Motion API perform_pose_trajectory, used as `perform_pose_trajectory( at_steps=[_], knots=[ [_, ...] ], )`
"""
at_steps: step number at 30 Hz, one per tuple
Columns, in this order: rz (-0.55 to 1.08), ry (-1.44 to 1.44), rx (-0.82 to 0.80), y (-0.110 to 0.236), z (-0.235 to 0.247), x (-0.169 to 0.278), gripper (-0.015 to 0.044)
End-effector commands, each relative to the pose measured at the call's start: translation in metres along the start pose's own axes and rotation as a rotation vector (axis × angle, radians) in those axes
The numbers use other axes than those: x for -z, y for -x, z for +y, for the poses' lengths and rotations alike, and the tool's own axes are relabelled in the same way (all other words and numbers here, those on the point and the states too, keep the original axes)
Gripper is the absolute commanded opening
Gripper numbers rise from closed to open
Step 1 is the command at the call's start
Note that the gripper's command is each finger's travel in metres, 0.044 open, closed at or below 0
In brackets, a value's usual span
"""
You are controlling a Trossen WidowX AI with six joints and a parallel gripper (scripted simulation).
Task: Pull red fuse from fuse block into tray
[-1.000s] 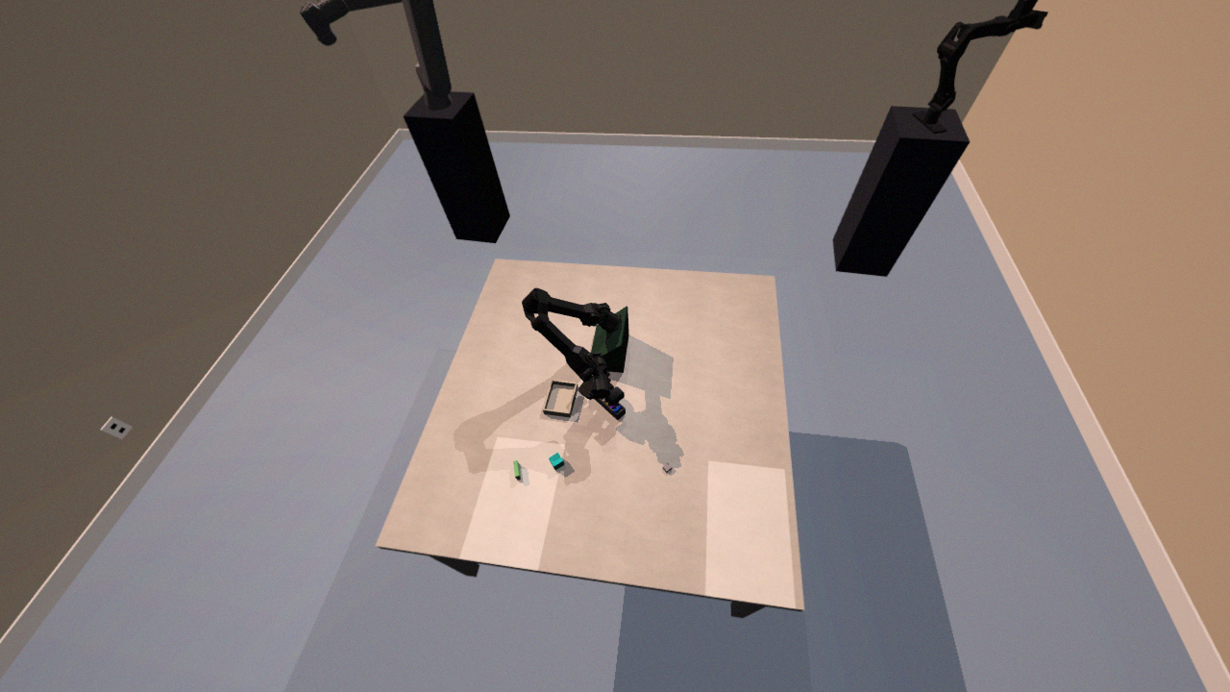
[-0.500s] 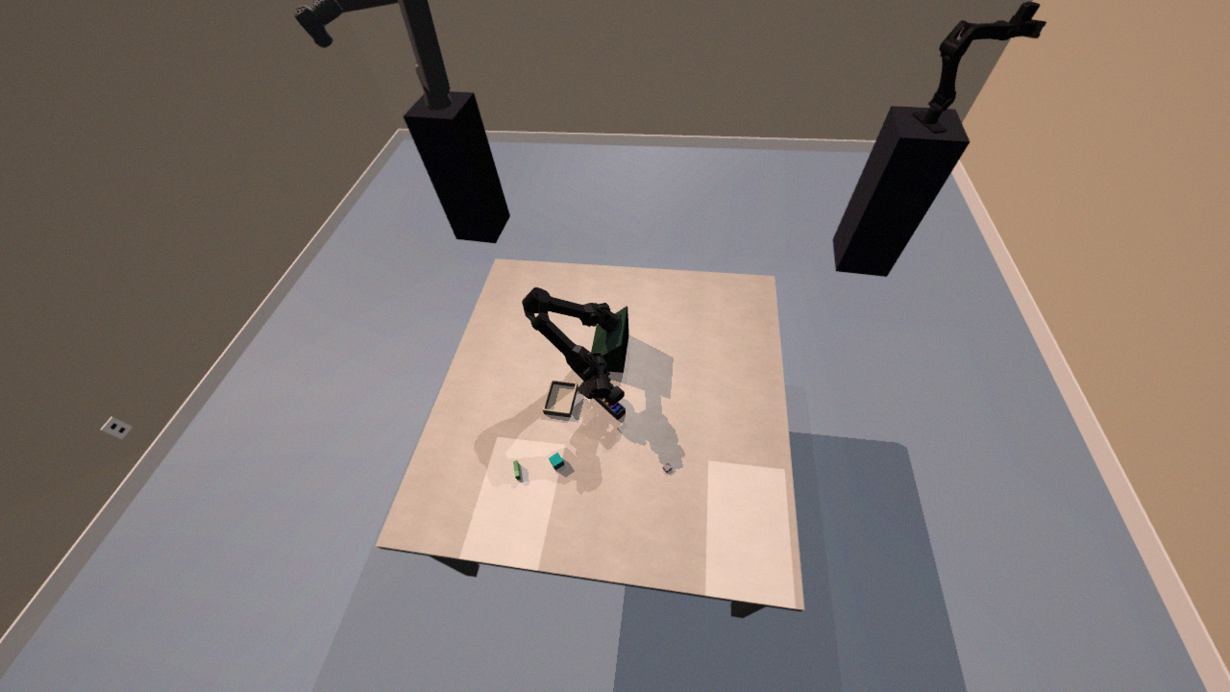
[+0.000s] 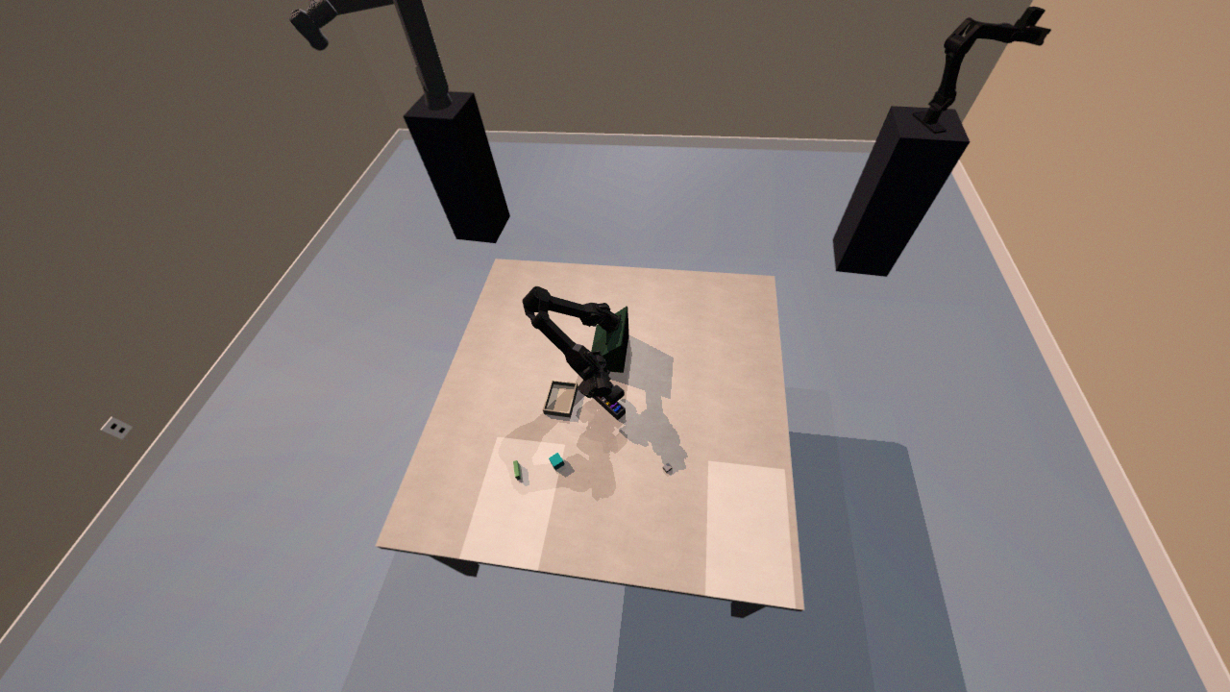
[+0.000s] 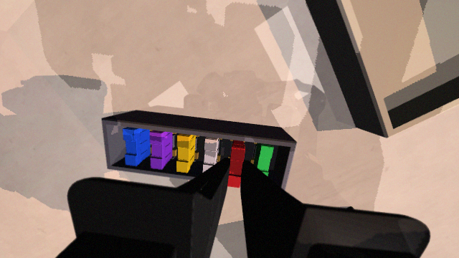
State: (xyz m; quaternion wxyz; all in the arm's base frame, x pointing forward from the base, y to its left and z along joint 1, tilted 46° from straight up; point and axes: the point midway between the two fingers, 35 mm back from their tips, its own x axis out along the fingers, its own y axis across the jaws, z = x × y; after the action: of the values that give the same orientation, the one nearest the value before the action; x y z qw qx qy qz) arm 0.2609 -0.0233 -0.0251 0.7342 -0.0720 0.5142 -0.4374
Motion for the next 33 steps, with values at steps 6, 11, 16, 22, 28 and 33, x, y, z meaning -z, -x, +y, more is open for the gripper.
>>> perform_pose_trajectory(
  at_steps=[6, 11, 16, 22, 28, 33],
  knots=[
    [0.003, -0.006, -0.004, 0.005, 0.001, 0.000, 0.0000],
    [0.003, -0.005, -0.003, 0.007, 0.001, 0.000, 0.0000],
    [0.003, -0.005, -0.003, 0.009, 0.001, 0.000, 0.0000],
    [0.003, -0.004, -0.003, 0.012, 0.001, 0.000, 0.0000],
    [0.003, -0.004, -0.003, 0.015, 0.001, 0.000, 0.0000],
    [0.003, -0.004, -0.003, 0.018, 0.001, 0.000, 0.0000]
  ],
)
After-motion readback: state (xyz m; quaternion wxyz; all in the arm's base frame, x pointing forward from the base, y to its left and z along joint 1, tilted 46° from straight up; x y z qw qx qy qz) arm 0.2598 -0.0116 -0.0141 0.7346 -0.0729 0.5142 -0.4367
